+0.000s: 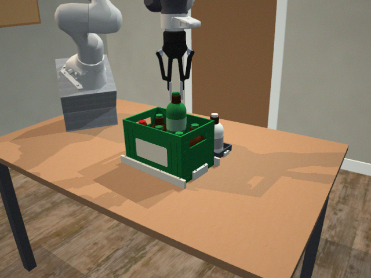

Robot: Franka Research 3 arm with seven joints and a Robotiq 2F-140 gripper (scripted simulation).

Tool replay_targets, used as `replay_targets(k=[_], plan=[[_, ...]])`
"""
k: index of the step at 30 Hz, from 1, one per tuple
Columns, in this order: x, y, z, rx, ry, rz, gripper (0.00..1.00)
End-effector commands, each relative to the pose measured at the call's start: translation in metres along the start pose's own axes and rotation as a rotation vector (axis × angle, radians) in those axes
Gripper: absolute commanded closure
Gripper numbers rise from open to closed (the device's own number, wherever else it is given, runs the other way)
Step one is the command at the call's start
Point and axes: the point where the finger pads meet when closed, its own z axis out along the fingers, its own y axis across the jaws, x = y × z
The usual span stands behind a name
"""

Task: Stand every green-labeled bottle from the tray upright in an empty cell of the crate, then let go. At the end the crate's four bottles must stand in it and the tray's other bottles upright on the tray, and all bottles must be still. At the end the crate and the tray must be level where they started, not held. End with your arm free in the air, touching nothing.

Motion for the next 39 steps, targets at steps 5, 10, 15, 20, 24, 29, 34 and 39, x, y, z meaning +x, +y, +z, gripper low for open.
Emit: replay_targets(k=[5,10,15,20,24,29,34,39], plan=[[0.0015,-0.0019,-0.0011,0.004,0.006,-0.005,1.0],[0.0015,-0.0019,-0.0011,0.004,0.006,-0.005,1.0],[0.0015,-0.0019,-0.0011,0.004,0.006,-0.005,1.0],[0.0015,-0.0019,-0.0011,0.004,0.006,-0.005,1.0],[0.0015,-0.0019,-0.001,0.004,0.006,-0.005,1.0],[0.0015,-0.0018,0.0,0.004,0.006,-0.005,1.0],[0.0016,-0.0018,0.0024,0.004,0.006,-0.005,1.0],[0.0016,-0.0017,0.0047,0.004,0.006,-0.005,1.0]])
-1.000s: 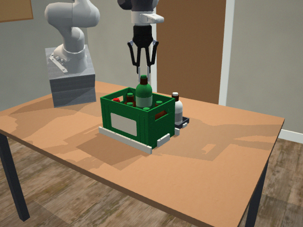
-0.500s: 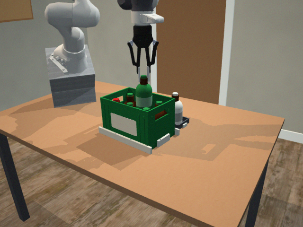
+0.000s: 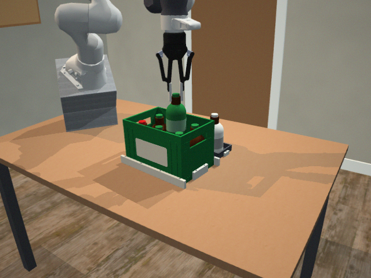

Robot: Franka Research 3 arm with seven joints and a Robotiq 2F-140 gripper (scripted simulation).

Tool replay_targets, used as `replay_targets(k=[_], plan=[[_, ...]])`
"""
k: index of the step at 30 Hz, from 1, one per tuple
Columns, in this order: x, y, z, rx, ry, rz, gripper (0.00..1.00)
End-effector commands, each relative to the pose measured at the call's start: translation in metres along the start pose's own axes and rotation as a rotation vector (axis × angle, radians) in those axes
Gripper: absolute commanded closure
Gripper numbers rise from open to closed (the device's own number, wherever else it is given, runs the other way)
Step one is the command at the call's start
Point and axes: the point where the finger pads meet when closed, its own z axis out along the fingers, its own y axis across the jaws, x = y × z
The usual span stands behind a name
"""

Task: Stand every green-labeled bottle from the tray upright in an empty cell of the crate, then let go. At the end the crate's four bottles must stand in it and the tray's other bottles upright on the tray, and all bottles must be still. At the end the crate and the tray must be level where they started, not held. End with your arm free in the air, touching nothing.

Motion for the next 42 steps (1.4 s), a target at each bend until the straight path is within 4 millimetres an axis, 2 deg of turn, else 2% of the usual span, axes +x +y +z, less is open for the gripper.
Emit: replay_targets(k=[1,28,42], plan=[[0.002,-0.002,0.001,0.005,0.008,-0.003,1.0],[0.003,-0.001,0.029,0.005,0.008,-0.003,1.0],[0.003,-0.001,0.035,0.005,0.008,-0.003,1.0]])
